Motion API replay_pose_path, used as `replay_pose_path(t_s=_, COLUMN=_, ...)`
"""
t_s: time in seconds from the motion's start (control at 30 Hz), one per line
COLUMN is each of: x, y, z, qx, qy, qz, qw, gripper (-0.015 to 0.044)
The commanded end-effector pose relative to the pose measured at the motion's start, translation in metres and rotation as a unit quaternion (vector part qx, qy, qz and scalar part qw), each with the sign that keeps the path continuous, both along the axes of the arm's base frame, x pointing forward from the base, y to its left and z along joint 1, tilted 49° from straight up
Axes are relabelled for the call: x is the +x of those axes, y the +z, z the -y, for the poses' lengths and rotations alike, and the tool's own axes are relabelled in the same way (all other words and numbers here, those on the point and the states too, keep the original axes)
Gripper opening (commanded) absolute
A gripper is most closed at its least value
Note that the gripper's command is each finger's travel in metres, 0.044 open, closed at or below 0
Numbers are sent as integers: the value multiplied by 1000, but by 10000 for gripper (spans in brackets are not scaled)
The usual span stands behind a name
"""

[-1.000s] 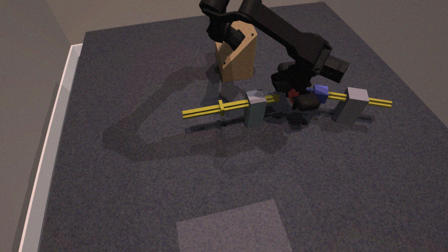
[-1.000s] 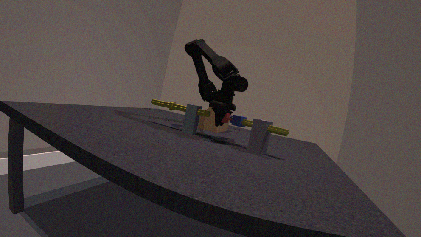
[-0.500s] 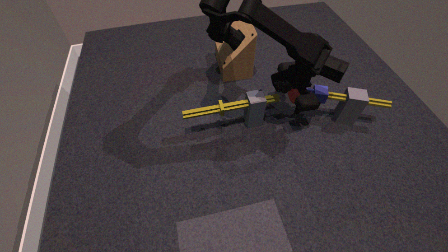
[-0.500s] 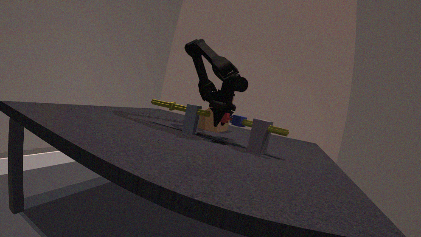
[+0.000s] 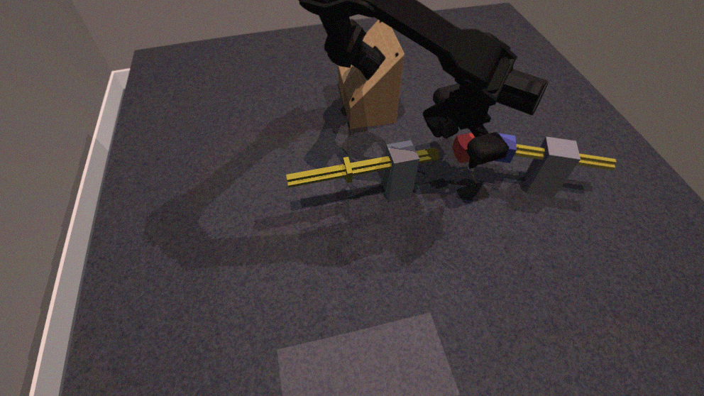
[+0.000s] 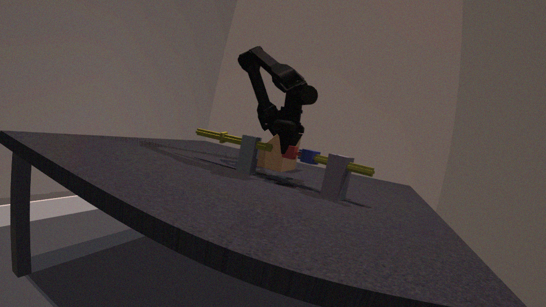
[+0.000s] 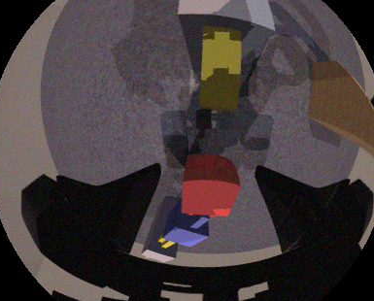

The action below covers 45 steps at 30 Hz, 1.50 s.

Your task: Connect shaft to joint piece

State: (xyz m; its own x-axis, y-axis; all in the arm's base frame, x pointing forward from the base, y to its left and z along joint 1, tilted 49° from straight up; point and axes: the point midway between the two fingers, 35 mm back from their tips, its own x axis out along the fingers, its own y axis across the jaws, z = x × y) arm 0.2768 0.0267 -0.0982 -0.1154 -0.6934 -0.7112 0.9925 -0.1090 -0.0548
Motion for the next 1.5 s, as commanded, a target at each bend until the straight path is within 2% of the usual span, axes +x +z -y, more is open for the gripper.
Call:
replay_pose_path(t_s=0.0, x=4, y=4, z=-8, qx=8, qy=32, qz=-30, qw=999, gripper=440)
replay_pose_path(t_s=0.3, x=11, y=19, z=-28, qx=22, qy=140, qz=-138, qw=980, gripper=440)
replay_pose_path(t_s=0.63, x=17, y=38, z=-50, qx=37, qy=255, qz=-255, qw=932, gripper=440)
replay_pose_path(t_s=0.97, x=19, y=59, z=-73, qx=50, qy=361, qz=-366, qw=856, gripper=440)
replay_pose_path(t_s=1.37, x=18, y=87, z=-98, qx=64, qy=470, qz=-485, qw=735, gripper=440)
replay_pose_path(t_s=1.47, x=18, y=88, z=-99, qx=64, qy=475, qz=-491, qw=727, gripper=440)
